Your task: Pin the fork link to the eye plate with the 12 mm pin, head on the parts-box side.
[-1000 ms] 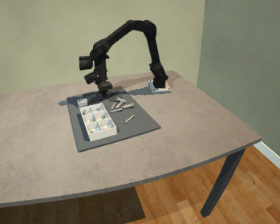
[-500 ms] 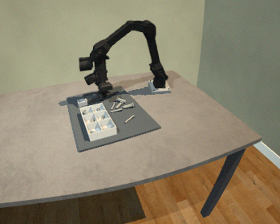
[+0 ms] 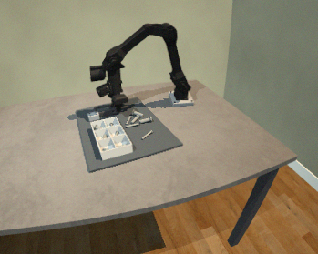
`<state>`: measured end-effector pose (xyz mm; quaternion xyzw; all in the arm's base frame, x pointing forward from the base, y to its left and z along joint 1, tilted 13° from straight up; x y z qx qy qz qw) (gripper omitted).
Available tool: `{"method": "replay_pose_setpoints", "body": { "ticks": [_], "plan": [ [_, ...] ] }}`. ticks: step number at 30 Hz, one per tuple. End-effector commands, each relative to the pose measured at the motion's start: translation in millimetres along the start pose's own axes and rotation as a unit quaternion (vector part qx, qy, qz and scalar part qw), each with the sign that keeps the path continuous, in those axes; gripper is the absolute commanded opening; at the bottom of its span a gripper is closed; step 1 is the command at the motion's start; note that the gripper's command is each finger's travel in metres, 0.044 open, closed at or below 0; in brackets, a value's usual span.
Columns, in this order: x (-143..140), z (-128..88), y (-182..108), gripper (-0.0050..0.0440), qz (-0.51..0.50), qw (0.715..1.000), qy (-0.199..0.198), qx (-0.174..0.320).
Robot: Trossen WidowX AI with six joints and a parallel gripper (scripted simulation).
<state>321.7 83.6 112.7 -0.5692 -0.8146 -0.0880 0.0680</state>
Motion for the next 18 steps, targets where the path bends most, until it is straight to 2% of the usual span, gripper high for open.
{"method": "replay_pose_setpoints", "body": {
  "ticks": [1, 18],
  "plan": [
    [0.8, -0.8, -0.4, -0.005, 0.0, 1.0, 0.0, -0.004],
    [0.8, 4.3, -1.1, -0.005, 0.0, 1.0, 0.0, -0.005]
  ]
}}
Point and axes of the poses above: the point midway between the two fingers, 35 mm back from their tips, its own z axis out along the fingers, its own x axis across the jaws, y = z × x, the point moved 7 cm from there along -z, back along the fingers
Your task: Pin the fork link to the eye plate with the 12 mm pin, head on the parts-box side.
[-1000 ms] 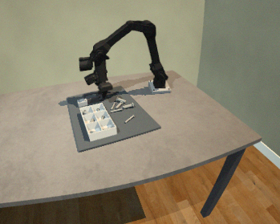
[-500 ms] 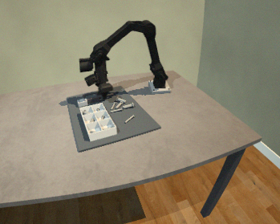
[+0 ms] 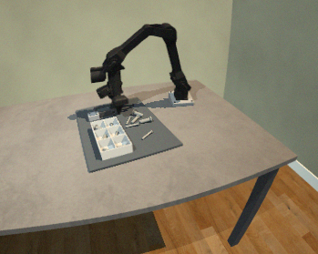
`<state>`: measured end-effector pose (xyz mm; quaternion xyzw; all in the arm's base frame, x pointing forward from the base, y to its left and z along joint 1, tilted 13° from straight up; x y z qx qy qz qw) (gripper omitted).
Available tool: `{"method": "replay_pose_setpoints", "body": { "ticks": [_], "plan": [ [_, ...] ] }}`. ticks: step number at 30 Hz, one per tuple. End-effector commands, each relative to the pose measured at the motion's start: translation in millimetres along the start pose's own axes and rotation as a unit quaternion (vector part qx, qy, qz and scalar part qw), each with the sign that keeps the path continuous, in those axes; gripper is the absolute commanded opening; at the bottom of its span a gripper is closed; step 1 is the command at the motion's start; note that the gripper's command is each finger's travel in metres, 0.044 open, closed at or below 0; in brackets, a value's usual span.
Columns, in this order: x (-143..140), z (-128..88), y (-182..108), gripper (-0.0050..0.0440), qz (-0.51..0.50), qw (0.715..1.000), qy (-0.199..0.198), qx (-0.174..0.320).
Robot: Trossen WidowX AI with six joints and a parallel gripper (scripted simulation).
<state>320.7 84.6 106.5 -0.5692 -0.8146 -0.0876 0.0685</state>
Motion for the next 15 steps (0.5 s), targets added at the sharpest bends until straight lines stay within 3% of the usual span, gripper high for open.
{"method": "replay_pose_setpoints", "body": {
  "ticks": [1, 15],
  "plan": [
    [0.9, -2.4, 0.2, -0.005, 0.0, 1.0, -0.001, -0.007],
    [0.8, 0.9, -0.7, -0.005, 0.0, 1.0, -0.001, -0.006]
  ]
}}
Point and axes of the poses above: the point midway between the two fingers, 35 mm back from their tips, its own z axis out along the fingers, its own x axis across the jaws, y = z × x, the point moved 7 cm from there along -z, back along the fingers
